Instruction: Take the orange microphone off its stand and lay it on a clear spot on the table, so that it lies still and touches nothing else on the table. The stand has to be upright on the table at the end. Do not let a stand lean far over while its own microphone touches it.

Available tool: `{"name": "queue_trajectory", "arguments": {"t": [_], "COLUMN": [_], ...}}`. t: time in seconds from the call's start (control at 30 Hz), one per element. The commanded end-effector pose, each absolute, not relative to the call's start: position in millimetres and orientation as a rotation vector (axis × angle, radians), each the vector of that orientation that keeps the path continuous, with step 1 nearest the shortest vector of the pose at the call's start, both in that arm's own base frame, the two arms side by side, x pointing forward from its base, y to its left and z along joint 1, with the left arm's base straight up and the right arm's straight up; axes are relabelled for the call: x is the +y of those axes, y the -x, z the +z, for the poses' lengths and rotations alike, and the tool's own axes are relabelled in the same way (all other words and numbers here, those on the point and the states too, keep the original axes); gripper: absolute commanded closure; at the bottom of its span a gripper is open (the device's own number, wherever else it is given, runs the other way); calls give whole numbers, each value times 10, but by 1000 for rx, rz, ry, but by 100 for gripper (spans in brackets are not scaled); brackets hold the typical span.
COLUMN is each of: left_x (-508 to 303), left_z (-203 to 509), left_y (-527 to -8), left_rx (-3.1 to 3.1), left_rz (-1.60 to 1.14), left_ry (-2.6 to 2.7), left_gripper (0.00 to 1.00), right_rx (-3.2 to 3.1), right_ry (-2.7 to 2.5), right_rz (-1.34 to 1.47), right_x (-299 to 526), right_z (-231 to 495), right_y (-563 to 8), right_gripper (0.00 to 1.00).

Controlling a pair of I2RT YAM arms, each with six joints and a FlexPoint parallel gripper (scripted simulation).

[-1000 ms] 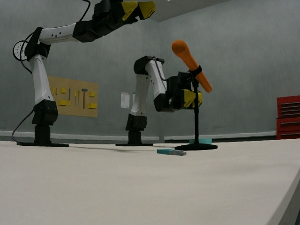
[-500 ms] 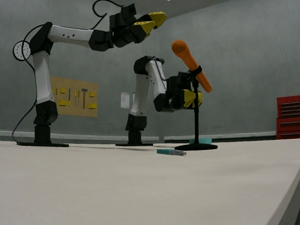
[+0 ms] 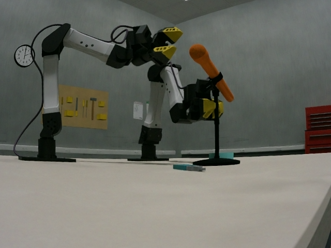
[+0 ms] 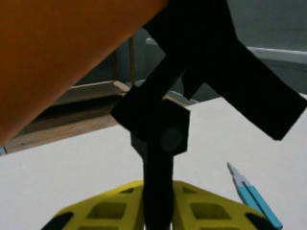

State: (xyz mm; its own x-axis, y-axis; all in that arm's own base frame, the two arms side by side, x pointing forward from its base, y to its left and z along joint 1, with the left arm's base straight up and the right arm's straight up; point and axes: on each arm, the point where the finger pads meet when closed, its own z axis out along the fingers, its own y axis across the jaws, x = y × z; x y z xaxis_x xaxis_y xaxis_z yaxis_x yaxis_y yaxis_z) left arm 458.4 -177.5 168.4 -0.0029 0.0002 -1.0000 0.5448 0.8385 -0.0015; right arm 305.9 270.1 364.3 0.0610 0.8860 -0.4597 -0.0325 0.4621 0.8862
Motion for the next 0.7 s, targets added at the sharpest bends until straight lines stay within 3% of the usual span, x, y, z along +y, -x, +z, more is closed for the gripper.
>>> {"name": "queue_trajectory", "arguments": {"t": [0.0,0.4,0.47,0.67], "left_x": [-1827,-1827,-1827,-1827], "left_z": [1763,1763,1763,1763], "left_y": [-4670,-4670,-4670,-4670], "left_rx": [1509,1509,1509,1509], "left_rz": [-439,-439,-439,-439], "left_ry": [-455,-455,-455,-455], "left_gripper": [100,100,100,100], "right_rx": [1365,1354,1454,1432], "right_ry": [-840,-829,-748,-766], "right_rz": [747,812,718,735], "right_x": [2811,2946,3116,3066], "right_z": [3369,3459,3014,3132], "right_y": [-3171,-3130,-3189,-3196], "right_gripper": [21,21,21,21]}}
